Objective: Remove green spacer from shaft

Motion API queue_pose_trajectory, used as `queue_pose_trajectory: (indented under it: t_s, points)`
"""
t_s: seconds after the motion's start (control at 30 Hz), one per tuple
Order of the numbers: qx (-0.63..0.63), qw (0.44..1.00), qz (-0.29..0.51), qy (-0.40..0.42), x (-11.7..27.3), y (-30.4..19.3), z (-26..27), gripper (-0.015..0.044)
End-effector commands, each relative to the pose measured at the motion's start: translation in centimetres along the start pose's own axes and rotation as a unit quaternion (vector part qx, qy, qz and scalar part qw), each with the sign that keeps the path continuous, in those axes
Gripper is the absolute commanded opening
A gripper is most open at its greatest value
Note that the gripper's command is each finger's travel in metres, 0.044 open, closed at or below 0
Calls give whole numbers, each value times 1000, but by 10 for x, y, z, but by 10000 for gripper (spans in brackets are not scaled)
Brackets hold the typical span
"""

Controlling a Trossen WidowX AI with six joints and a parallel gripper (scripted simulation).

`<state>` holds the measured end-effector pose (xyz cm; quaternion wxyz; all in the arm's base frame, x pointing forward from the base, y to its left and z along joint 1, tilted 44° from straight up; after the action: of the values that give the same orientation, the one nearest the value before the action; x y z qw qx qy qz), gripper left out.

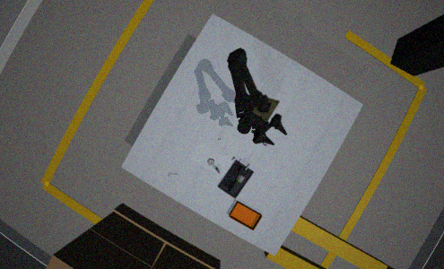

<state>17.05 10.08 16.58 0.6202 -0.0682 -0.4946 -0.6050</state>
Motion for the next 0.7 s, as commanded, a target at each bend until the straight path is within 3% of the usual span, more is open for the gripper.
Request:
queue_pose_trajectory:
  t_s: [0.0, 0.33, 0.67]
  points:
    - [1, 989, -10, -151, -37, 20, -38, 440]
    - [0, 914, -23, -405, -100, 19, -108, 440]
    - [9, 765, -36, -643, -147, -25, -172, 440]
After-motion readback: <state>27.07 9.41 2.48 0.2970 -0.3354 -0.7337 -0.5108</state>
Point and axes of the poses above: the point midway between the two fingers, 35 mm back from their tips, its own x axis back along the fingers, its own z axis across the jaws, y = z × x, the point moved 10 cm from there along x, back along the fingers, and after that the axes turned 2 degrees about -x, right-handed, at the moved point
